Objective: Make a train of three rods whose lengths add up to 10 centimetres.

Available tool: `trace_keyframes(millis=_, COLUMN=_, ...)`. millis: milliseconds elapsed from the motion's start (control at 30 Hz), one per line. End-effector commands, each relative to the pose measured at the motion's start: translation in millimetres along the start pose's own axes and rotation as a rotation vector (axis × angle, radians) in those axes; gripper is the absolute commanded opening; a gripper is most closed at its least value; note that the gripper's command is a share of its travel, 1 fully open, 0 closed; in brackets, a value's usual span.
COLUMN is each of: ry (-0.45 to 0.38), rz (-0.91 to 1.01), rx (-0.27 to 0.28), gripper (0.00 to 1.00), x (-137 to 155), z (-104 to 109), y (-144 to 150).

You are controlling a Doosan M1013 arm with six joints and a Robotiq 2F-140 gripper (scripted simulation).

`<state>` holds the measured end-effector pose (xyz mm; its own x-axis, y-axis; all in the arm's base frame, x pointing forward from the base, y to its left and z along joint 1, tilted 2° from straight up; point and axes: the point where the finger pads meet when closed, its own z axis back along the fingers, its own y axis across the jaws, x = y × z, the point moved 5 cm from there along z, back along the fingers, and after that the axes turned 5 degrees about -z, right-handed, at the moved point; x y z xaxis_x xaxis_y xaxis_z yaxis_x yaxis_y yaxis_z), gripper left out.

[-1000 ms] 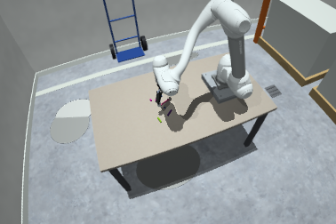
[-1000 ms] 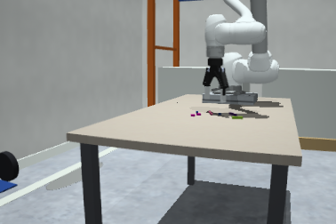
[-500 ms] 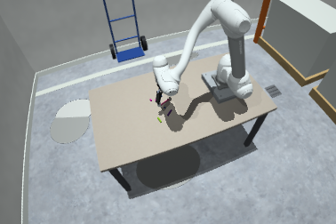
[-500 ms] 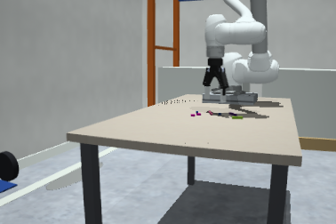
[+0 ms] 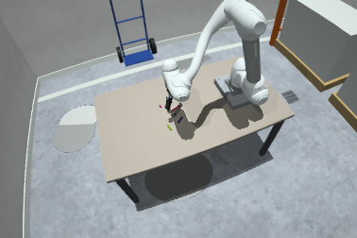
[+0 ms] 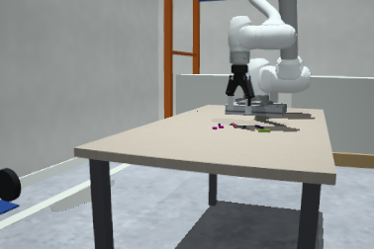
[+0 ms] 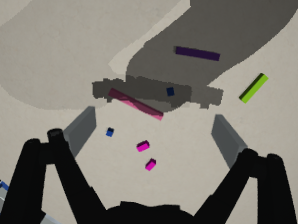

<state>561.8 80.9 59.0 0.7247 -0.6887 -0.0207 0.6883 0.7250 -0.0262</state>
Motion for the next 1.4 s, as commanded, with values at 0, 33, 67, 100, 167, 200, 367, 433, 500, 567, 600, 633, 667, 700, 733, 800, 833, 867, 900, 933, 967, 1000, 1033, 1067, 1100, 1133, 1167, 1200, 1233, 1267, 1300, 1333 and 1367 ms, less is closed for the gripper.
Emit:
trace_keyframes(millis=0, ry=0.0, rz=0.008, rx=0.0, gripper=1.0, x=0, z=0, y=0)
trace_keyframes(millis=33, ry=0.0, rz=0.018, rx=0.0, gripper=1.0, x=0, z=0, y=0)
trace_keyframes(millis=67, ry=0.0, rz=0.035, rx=0.0, gripper=1.0, x=0, z=0, y=0)
trace_keyframes(millis=100, ry=0.0, rz=0.058, rx=0.0, gripper=1.0, x=-1, z=0, y=1)
trace_keyframes(millis=167, ry=0.0, rz=0.127, rx=0.0, gripper=1.0, x=-2, z=0, y=1)
trace_keyframes(millis=200, ry=0.0, rz=0.174, rx=0.0, gripper=1.0, x=-2, z=0, y=2)
trace_keyframes(millis=367, ry=0.0, rz=0.343, rx=0.0, gripper=1.0, x=-4, z=0, y=4)
trace_keyframes(millis=433, ry=0.0, rz=0.437, rx=0.0, gripper=1.0, x=-6, z=0, y=5)
trace_keyframes(millis=500, ry=0.0, rz=0.509, rx=0.0, gripper=1.0, x=-6, z=0, y=6)
trace_keyframes(millis=567, ry=0.0, rz=0.586, rx=0.0, gripper=1.0, x=-7, z=0, y=7)
trace_keyframes(millis=600, ry=0.0, rz=0.624, rx=0.0, gripper=1.0, x=-8, z=0, y=7)
trace_keyframes(millis=633, ry=0.0, rz=0.662, rx=0.0, gripper=1.0, x=-8, z=0, y=7)
trace_keyframes(millis=667, ry=0.0, rz=0.7, rx=0.0, gripper=1.0, x=-9, z=0, y=8)
trace_keyframes(millis=700, ry=0.0, rz=0.738, rx=0.0, gripper=1.0, x=-9, z=0, y=8)
trace_keyframes(millis=733, ry=0.0, rz=0.776, rx=0.0, gripper=1.0, x=-10, z=0, y=9)
trace_keyframes(millis=800, ry=0.0, rz=0.852, rx=0.0, gripper=1.0, x=-11, z=0, y=10)
trace_keyframes(millis=833, ry=0.0, rz=0.889, rx=0.0, gripper=1.0, x=-11, z=0, y=10)
trace_keyframes(millis=867, ry=0.0, rz=0.889, rx=0.0, gripper=1.0, x=-11, z=0, y=10)
trace_keyframes(millis=900, ry=0.0, rz=0.889, rx=0.0, gripper=1.0, x=-11, z=0, y=10)
trace_keyframes(millis=933, ry=0.0, rz=0.995, rx=0.0, gripper=1.0, x=-13, z=0, y=11)
trace_keyframes(millis=967, ry=0.0, rz=1.024, rx=0.0, gripper=1.0, x=-13, z=0, y=11)
trace_keyframes(millis=1000, ry=0.0, rz=1.057, rx=0.0, gripper=1.0, x=-14, z=0, y=12)
trace_keyframes(millis=1033, ry=0.0, rz=1.093, rx=0.0, gripper=1.0, x=-14, z=0, y=12)
trace_keyframes(millis=1067, ry=0.0, rz=1.131, rx=0.0, gripper=1.0, x=-15, z=0, y=13)
trace_keyframes(millis=1100, ry=0.0, rz=1.169, rx=0.0, gripper=1.0, x=-15, z=0, y=13)
trace_keyframes(millis=1133, ry=0.0, rz=1.207, rx=0.0, gripper=1.0, x=-15, z=0, y=13)
trace_keyframes(millis=1167, ry=0.0, rz=1.245, rx=0.0, gripper=1.0, x=-16, z=0, y=14)
trace_keyframes(millis=1200, ry=0.0, rz=1.283, rx=0.0, gripper=1.0, x=-16, z=0, y=14)
trace_keyframes(millis=1233, ry=0.0, rz=1.321, rx=0.0, gripper=1.0, x=-17, z=0, y=15)
trace_keyframes(millis=1267, ry=0.0, rz=1.359, rx=0.0, gripper=1.0, x=-17, z=0, y=15)
trace_keyframes(millis=1300, ry=0.0, rz=1.397, rx=0.0, gripper=1.0, x=-18, z=0, y=15)
trace_keyframes(millis=1333, ry=0.0, rz=1.435, rx=0.0, gripper=1.0, x=-18, z=0, y=16)
trace_keyframes(millis=1367, ry=0.0, rz=1.473, rx=0.0, gripper=1.0, x=-19, z=0, y=16)
